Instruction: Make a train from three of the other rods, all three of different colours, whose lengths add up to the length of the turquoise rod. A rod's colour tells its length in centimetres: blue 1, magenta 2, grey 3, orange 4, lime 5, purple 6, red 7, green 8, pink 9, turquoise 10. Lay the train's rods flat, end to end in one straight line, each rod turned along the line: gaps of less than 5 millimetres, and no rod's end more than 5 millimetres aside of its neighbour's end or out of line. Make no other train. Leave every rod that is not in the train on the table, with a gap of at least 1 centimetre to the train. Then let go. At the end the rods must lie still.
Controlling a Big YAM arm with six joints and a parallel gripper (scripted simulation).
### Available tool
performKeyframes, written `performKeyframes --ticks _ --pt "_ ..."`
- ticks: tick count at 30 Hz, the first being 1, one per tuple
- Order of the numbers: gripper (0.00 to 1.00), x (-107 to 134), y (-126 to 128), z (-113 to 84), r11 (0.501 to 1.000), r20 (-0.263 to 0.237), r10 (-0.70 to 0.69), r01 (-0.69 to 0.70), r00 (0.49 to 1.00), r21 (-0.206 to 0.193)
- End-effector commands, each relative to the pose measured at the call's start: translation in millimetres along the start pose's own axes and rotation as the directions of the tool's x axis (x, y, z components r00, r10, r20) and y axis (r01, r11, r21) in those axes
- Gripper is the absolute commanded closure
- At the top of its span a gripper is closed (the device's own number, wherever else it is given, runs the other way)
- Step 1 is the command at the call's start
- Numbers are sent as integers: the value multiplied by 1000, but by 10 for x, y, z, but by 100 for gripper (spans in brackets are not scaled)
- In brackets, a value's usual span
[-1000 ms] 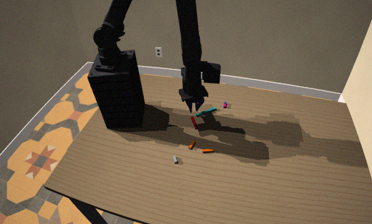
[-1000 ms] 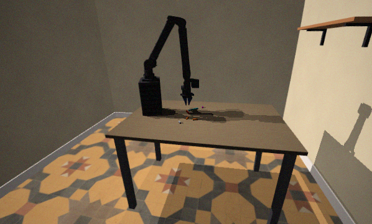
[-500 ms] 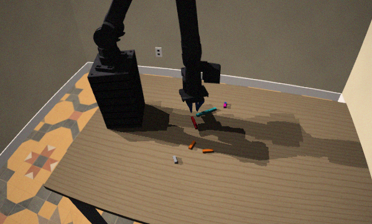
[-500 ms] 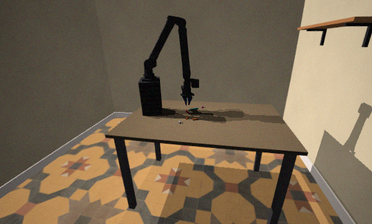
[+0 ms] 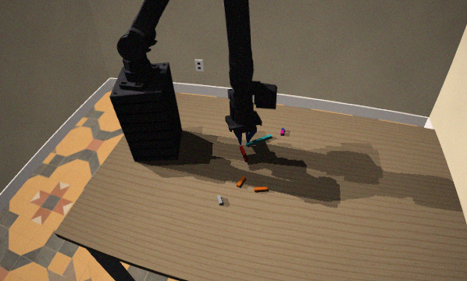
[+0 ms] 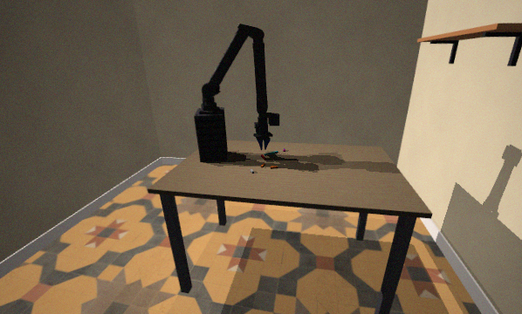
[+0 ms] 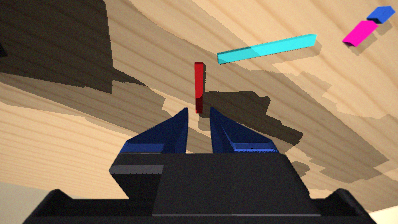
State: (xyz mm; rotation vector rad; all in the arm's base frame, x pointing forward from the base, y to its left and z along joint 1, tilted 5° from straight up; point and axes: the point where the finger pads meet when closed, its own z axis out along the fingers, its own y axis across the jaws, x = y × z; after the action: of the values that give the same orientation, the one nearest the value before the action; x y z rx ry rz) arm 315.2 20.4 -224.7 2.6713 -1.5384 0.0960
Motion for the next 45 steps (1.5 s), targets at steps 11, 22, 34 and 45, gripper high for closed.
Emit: performKeyframes --ticks 11,22,34,45 --pt "77 16 -21 228 1000 0 -2 2 1000 8" --pt "77 13 -19 343 1000 0 -2 2 1000 8" --pt "77 15 -12 398 1000 0 0 0 1000 7" --pt "77 16 -15 399 1000 0 0 0 1000 7"
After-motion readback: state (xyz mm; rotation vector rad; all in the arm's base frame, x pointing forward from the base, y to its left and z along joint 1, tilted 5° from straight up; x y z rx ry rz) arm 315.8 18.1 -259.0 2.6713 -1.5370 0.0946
